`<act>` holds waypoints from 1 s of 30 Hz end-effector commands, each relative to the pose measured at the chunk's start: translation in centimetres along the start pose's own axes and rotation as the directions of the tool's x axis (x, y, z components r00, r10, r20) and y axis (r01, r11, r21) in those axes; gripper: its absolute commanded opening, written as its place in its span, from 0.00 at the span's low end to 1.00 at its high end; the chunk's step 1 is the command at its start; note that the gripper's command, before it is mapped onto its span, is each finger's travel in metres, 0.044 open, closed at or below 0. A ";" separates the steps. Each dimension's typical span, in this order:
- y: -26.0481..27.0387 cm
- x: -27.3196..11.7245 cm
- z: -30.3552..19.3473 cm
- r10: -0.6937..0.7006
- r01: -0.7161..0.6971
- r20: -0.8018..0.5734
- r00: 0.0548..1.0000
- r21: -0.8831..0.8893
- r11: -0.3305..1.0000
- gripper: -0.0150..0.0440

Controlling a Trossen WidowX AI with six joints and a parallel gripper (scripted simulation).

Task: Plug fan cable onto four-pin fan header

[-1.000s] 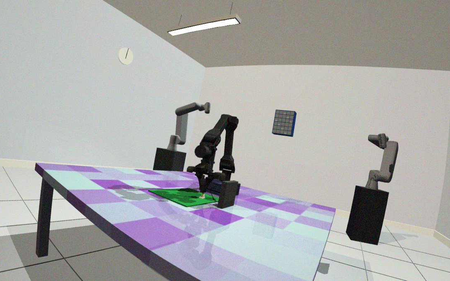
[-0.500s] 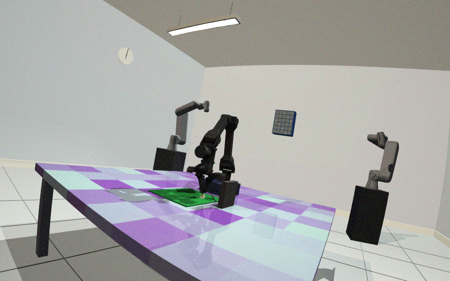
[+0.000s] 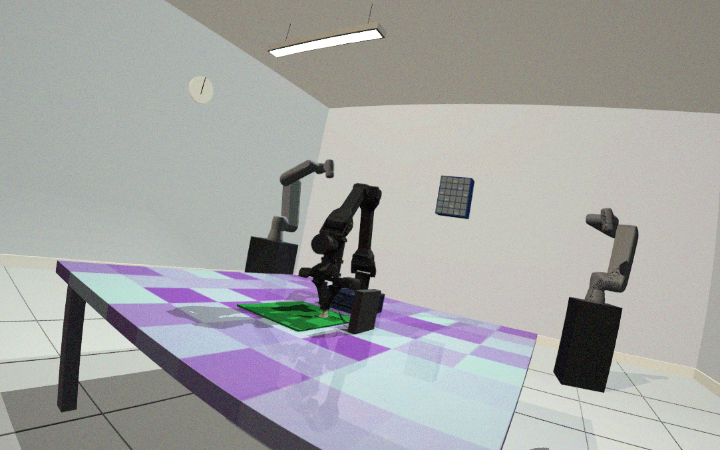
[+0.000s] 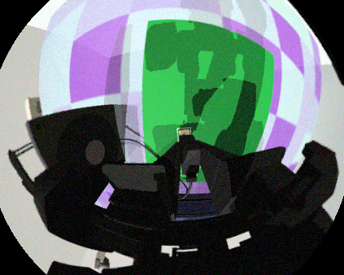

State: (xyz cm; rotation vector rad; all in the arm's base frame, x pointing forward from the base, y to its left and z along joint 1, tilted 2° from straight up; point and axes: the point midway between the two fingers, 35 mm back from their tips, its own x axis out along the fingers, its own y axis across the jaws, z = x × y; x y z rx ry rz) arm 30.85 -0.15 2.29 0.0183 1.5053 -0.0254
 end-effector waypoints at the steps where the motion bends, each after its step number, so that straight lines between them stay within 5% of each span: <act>1: -0.1 0.1 0.0 -0.004 0.004 0.000 1.000 -0.003 1.000 0.25; 30: -0.1 1.2 0.0 -0.004 0.004 0.000 1.000 -0.004 1.000 0.25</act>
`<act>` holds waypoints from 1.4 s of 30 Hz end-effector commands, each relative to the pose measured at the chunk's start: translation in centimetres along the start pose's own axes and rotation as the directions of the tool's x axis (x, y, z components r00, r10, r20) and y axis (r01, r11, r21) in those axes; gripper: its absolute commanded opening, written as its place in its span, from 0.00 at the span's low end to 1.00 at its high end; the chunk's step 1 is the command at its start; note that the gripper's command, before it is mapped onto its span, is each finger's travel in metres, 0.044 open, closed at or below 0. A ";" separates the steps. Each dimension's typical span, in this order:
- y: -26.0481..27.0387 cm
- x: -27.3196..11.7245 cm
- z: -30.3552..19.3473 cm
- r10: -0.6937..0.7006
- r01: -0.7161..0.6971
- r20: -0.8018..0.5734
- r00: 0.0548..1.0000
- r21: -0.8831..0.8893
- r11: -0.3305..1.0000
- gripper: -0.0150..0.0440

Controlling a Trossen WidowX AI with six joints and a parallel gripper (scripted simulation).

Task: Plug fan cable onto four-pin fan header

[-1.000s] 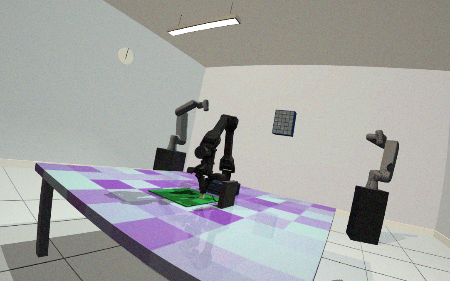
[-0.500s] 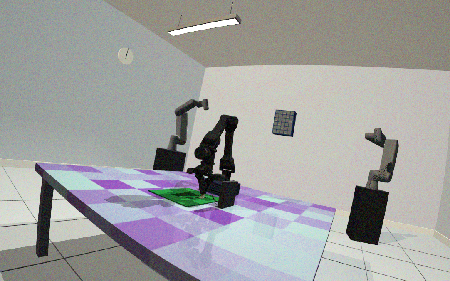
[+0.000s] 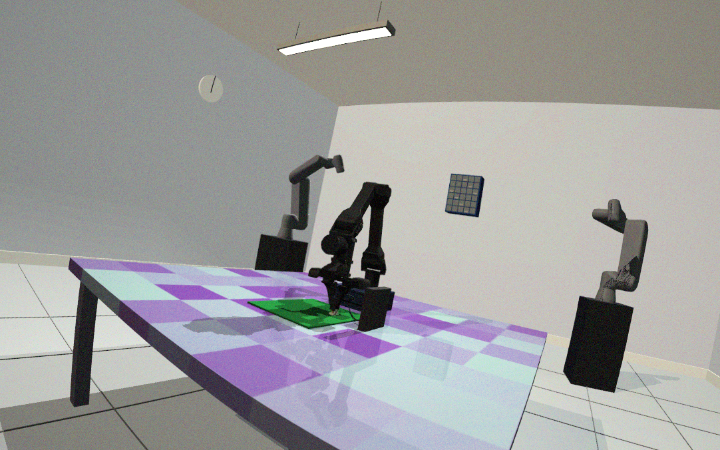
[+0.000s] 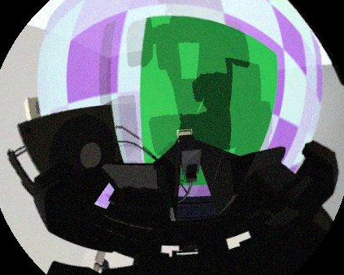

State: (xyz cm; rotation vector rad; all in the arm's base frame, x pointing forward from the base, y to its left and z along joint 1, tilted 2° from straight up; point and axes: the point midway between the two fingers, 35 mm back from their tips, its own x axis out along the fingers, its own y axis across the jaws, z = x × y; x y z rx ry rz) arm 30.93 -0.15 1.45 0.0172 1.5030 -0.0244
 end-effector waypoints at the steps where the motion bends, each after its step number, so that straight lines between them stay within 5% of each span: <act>1: -0.1 0.4 0.0 -0.004 0.004 -0.003 1.000 -0.003 1.000 0.25; 20: -0.1 1.4 -0.1 -0.004 0.004 -0.003 1.000 -0.003 1.000 0.25; 30: 0.0 0.9 0.0 -0.002 0.002 0.001 1.000 -0.002 1.000 0.69; 37: 0.0 -4.3 0.0 -0.004 0.004 -0.002 1.000 -0.003 1.000 0.69; 42: 0.0 -4.6 0.0 -0.004 0.004 -0.003 1.000 -0.003 1.000 0.69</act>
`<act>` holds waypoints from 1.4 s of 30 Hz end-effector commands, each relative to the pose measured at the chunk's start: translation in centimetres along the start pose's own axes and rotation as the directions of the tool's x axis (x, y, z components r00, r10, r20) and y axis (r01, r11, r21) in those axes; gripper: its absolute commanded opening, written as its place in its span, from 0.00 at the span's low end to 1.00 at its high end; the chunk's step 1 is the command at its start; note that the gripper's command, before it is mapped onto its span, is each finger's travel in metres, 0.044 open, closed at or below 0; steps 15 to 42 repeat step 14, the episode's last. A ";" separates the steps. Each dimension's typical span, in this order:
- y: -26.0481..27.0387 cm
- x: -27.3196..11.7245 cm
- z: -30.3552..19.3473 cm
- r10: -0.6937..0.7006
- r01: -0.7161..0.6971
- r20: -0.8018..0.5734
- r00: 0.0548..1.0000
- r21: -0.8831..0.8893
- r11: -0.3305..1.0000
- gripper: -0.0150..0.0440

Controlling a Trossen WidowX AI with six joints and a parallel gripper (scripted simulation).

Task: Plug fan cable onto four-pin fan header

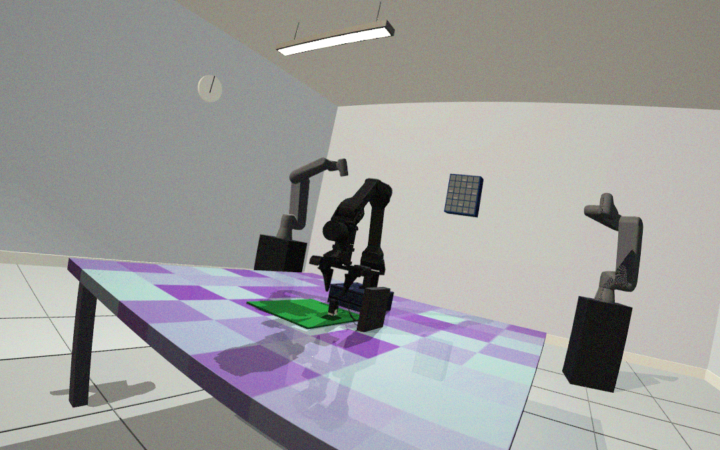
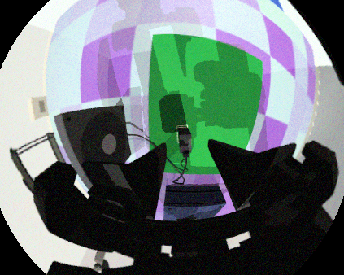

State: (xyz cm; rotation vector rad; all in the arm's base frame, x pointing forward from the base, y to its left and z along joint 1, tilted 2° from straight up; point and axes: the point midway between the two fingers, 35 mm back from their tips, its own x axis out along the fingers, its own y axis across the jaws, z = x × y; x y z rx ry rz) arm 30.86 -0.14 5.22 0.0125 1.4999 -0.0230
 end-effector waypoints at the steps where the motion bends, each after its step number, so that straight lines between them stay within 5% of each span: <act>1: 0.0 -0.8 -0.2 -0.002 0.002 -0.006 1.000 0.001 1.000 0.69; 14: -5.9 -1.1 9.5 -0.008 0.008 0.004 1.000 0.001 1.000 0.69; 42: -5.9 -1.1 9.5 -0.008 0.008 0.004 1.000 0.001 1.000 0.69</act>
